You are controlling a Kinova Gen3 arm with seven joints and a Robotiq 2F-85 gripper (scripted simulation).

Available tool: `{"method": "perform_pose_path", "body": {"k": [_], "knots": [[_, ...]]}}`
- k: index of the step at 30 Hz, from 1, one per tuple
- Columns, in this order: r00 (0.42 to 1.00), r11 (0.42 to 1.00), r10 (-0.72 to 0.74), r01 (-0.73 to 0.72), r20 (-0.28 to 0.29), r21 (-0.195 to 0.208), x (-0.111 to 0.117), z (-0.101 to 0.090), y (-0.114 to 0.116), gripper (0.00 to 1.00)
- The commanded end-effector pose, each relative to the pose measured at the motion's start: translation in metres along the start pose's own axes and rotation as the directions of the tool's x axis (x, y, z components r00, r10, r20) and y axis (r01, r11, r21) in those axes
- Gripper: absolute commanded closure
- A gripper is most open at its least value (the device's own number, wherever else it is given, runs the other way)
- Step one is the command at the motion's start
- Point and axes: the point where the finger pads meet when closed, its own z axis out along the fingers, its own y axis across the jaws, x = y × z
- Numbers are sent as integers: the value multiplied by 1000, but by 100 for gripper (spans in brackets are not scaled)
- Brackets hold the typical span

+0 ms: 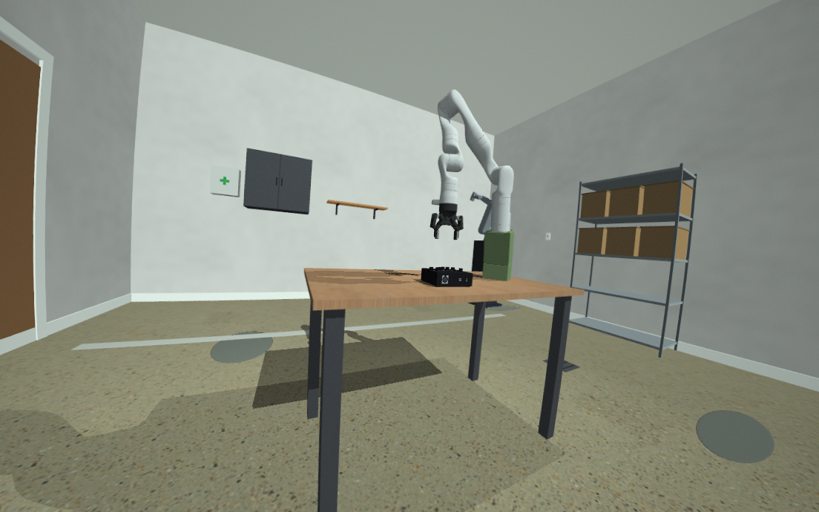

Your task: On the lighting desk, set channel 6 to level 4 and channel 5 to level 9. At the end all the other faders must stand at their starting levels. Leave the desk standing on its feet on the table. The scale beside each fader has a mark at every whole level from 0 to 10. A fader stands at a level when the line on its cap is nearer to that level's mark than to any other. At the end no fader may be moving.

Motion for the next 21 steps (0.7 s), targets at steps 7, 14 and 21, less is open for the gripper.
{"method": "perform_pose_path", "body": {"k": [7, 14, 21], "knots": [[1000, 1000, -19, 19, 6, 11, -7, -2, -1, 0], [999, 999, -41, 41, 16, 23, -16, -5, -2, 0], [999, 998, -49, 48, 19, 27, -20, -6, -3, 0]]}}
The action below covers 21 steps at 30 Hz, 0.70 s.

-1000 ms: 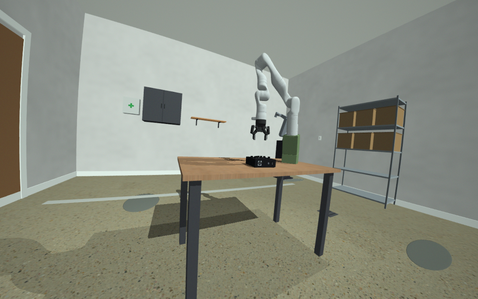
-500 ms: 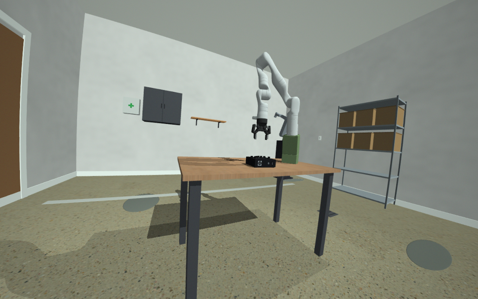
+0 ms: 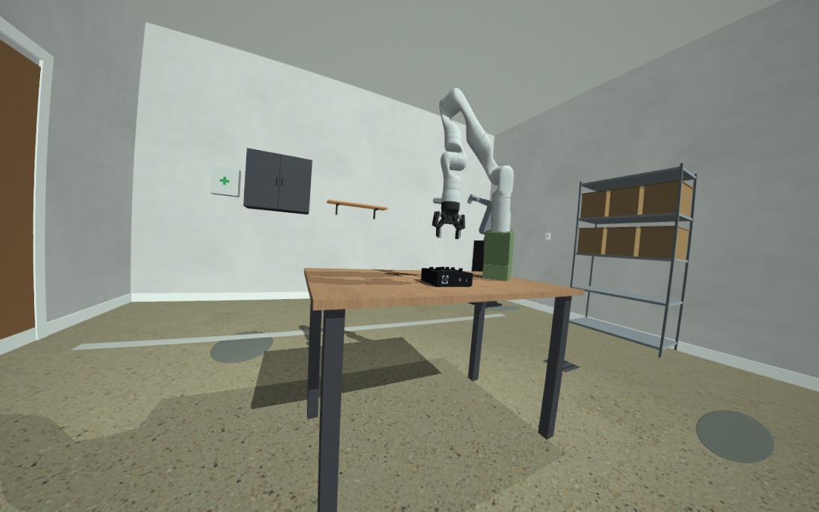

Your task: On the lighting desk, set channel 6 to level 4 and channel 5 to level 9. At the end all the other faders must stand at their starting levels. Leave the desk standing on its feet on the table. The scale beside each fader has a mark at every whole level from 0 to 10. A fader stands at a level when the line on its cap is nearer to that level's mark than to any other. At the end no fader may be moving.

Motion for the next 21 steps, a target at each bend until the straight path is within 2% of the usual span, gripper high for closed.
{"method": "perform_pose_path", "body": {"k": [1, 21], "knots": [[1000, 1000, -3, 3, 0, 2, -1, -1, 0, 0], [1000, 1000, -17, 17, 7, 10, -7, -2, -1, 0]]}}
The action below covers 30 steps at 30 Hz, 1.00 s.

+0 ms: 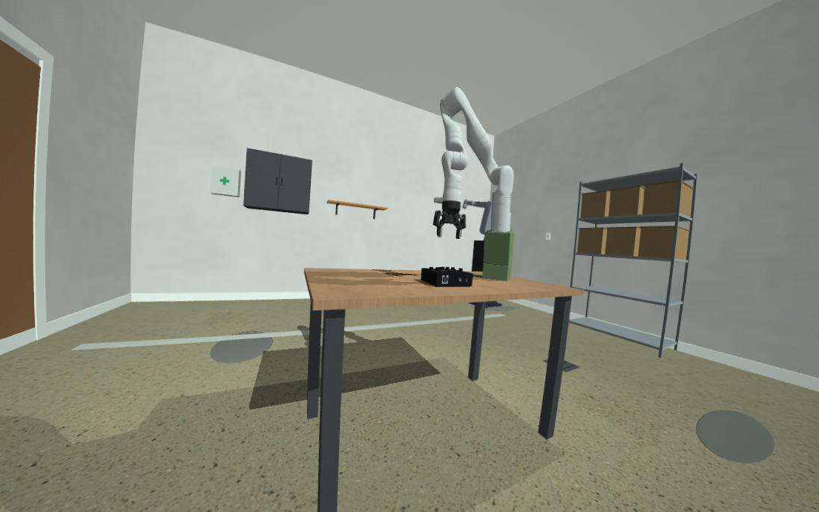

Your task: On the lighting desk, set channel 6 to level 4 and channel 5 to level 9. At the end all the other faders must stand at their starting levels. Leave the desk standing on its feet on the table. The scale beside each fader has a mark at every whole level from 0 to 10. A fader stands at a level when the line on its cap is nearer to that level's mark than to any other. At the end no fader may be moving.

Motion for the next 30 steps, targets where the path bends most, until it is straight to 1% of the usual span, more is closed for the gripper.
{"method": "perform_pose_path", "body": {"k": [1, 17, 22, 29, 30], "knots": [[1000, 1000, 0, 0, 0, 1, 0, -1, -1, 0], [1000, 1000, -26, 26, -2, -3, 1, 0, 1, 0], [997, 997, -74, 73, -6, -12, 3, 2, 3, 0], [981, 980, -195, 194, -13, -35, 8, 6, 9, 0], [981, 980, -195, 194, -13, -35, 8, 6, 9, 0]]}}
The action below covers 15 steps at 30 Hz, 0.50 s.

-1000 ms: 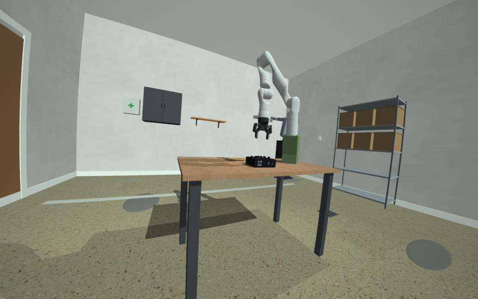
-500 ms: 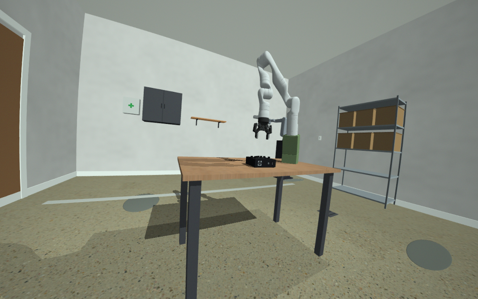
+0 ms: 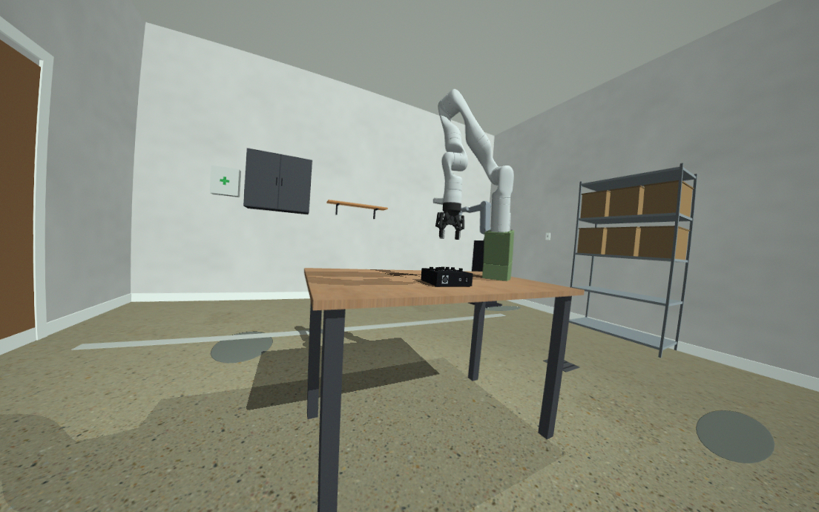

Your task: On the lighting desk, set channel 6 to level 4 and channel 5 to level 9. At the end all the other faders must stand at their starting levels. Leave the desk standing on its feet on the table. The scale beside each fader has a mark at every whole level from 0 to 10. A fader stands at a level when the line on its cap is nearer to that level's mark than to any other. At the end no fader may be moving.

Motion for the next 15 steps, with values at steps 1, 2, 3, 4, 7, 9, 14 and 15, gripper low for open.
{"method": "perform_pose_path", "body": {"k": [1, 2, 3, 4, 7, 9, 14, 15], "knots": [[1000, 1000, -2, 2, 1, -7, 2, 2, 1, 0], [1000, 1000, -25, 25, 0, -11, 3, 2, 3, 0], [999, 999, -50, 50, -2, -15, 3, 3, 4, 0], [997, 997, -76, 76, -3, -20, 4, 4, 5, 0], [987, 986, -162, 162, -5, -35, 7, 7, 10, 0], [974, 973, -225, 225, -6, -47, 9, 9, 13, 0], [917, 914, -400, 399, -1, -78, 15, 14, 21, 0], [900, 896, -437, 435, 1, -84, 17, 15, 23, 0]]}}
